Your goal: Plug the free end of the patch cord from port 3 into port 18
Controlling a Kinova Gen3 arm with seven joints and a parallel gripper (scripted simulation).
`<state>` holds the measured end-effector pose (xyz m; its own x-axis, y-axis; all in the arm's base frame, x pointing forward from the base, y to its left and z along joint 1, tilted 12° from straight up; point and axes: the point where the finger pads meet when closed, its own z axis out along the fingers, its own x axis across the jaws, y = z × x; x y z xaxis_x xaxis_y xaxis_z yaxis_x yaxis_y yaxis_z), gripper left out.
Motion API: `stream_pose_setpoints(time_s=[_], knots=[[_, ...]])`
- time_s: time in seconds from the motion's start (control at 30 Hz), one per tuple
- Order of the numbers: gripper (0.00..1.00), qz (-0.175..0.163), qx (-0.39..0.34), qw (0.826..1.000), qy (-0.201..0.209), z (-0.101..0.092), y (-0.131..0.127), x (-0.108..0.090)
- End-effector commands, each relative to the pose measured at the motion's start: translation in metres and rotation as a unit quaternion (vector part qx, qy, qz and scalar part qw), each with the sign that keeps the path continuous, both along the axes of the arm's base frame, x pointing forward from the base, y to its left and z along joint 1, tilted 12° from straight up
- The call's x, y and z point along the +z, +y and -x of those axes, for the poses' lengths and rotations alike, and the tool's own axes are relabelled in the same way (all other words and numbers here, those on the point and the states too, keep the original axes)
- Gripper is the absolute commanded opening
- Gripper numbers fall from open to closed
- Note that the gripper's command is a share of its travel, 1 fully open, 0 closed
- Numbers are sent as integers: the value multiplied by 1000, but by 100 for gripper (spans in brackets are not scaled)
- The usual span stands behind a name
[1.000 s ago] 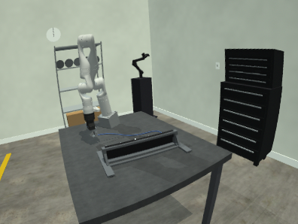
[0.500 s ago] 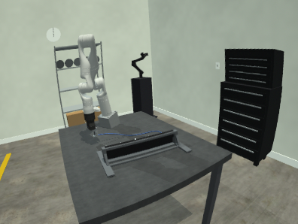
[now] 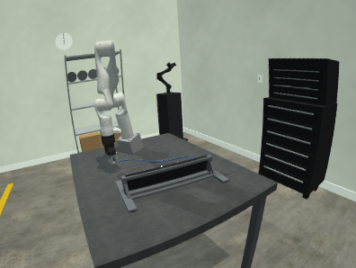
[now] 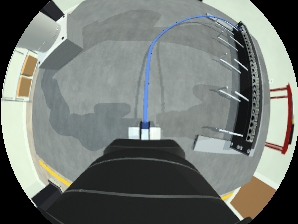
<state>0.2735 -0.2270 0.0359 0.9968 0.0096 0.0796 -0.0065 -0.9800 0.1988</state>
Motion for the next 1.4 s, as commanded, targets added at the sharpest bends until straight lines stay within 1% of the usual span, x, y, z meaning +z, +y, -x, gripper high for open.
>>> stream_pose_setpoints(time_s=[0.0,0.27,0.33,0.6,0.83,0.9,1.13,1.37], knots=[[0,2,12,1000,1,-5,3,1],[0,5,54,998,9,-18,9,4],[0,5,54,998,9,-18,9,4],[0,10,110,994,21,-34,17,7],[0,15,169,985,33,-53,26,11],[0,15,169,985,33,-53,26,11],[0,20,234,971,46,-73,35,15],[0,25,299,952,60,-93,45,20]])
